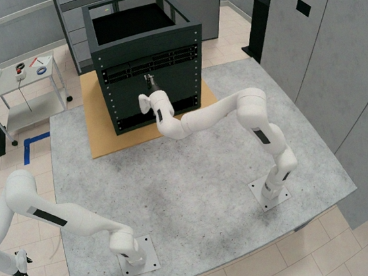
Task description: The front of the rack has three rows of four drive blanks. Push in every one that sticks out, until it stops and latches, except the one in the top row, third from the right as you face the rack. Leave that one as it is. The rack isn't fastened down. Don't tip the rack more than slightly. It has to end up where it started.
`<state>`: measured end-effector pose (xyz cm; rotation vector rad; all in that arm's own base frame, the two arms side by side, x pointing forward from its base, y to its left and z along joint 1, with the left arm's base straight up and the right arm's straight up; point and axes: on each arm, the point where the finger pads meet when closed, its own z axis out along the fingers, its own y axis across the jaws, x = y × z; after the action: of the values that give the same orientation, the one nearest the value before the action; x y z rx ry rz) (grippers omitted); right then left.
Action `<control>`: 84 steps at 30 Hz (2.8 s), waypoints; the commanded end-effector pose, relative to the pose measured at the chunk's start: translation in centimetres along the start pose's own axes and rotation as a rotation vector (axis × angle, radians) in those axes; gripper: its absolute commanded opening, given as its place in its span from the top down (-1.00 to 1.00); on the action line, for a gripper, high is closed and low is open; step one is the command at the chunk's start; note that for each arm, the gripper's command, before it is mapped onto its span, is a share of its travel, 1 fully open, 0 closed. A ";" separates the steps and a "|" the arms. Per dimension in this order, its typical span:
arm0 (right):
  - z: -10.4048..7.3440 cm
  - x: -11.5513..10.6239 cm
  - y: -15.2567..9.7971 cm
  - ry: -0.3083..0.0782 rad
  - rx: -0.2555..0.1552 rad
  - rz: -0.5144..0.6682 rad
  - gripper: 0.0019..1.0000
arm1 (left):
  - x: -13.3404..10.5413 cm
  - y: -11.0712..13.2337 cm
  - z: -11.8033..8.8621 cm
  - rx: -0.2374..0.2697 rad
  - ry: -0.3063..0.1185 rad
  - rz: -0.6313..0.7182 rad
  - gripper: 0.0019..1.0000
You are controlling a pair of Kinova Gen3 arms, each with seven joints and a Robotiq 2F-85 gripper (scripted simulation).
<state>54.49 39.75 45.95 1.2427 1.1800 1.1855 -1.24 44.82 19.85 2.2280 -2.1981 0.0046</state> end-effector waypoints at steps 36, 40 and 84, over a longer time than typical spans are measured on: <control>4.2 0.6 -0.9 0.009 -0.002 -0.003 0.80 | -0.2 0.0 -0.2 0.006 -0.010 -0.014 -1.00; 4.2 0.6 -0.9 0.009 -0.002 -0.003 0.80 | -0.2 0.0 -0.2 0.006 -0.010 -0.014 -1.00; 5.2 0.5 -0.9 0.009 -0.002 -0.003 0.80 | -0.2 0.0 -0.2 0.006 -0.010 -0.014 -1.00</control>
<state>59.51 40.08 44.86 1.2371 1.1874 1.1882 -1.24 44.82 19.85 2.2280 -2.1981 0.0046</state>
